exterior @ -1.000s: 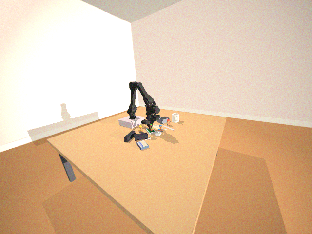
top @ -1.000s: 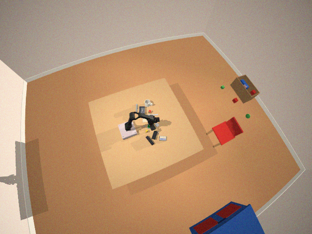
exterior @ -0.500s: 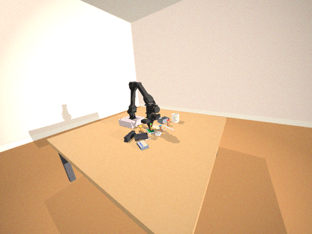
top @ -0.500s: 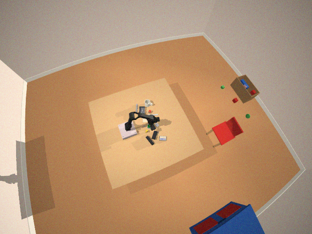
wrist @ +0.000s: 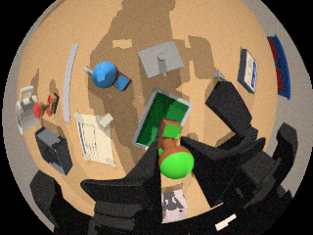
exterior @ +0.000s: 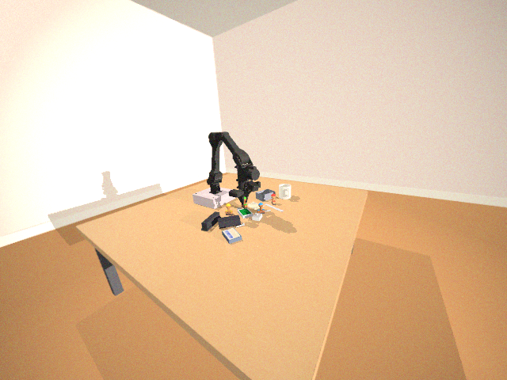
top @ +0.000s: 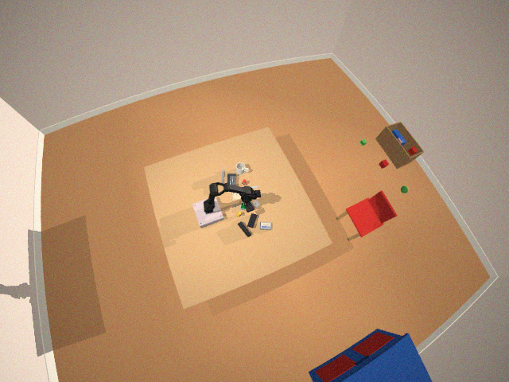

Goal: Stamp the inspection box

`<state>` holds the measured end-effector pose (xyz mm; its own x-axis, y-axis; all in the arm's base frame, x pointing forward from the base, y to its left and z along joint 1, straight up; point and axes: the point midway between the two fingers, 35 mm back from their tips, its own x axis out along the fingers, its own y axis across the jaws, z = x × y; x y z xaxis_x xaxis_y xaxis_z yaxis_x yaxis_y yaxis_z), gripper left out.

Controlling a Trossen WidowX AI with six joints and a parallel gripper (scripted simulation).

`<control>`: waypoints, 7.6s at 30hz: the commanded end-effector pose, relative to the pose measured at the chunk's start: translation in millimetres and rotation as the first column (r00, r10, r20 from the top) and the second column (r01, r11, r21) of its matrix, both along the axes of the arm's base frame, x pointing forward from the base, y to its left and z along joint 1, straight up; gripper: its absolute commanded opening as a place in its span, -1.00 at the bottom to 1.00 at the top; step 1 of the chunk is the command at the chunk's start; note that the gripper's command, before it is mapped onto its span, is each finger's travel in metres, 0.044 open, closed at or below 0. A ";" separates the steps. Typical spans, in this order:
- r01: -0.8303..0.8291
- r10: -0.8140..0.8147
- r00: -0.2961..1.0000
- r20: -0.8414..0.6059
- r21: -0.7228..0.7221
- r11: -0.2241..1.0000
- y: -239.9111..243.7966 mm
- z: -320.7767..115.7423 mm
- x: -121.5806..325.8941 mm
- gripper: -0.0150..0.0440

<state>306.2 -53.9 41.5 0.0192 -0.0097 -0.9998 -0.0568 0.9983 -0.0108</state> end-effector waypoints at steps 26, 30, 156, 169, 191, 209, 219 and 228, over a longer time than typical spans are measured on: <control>-0.031 0.031 1.000 0.006 -0.001 1.000 49.5 29.9 1.1 -0.49; -0.044 0.044 0.999 0.006 0.000 0.999 70.5 30.0 -0.8 -0.49; -0.083 0.083 0.996 0.017 0.003 0.997 129.9 -36.6 -12.5 -0.49; -0.083 0.083 0.996 0.017 0.003 0.997 130.0 -39.2 -12.4 -0.49; -0.083 0.083 0.996 0.017 0.003 0.997 130.0 -41.8 -12.4 -0.49; -0.083 0.083 0.996 0.017 0.003 0.997 130.0 -42.8 -12.4 -0.49; -0.083 0.083 0.996 0.017 0.003 0.997 130.0 -42.8 -12.4 -0.49; -0.083 0.083 0.996 0.017 0.003 0.997 130.0 -40.6 -12.4 -0.49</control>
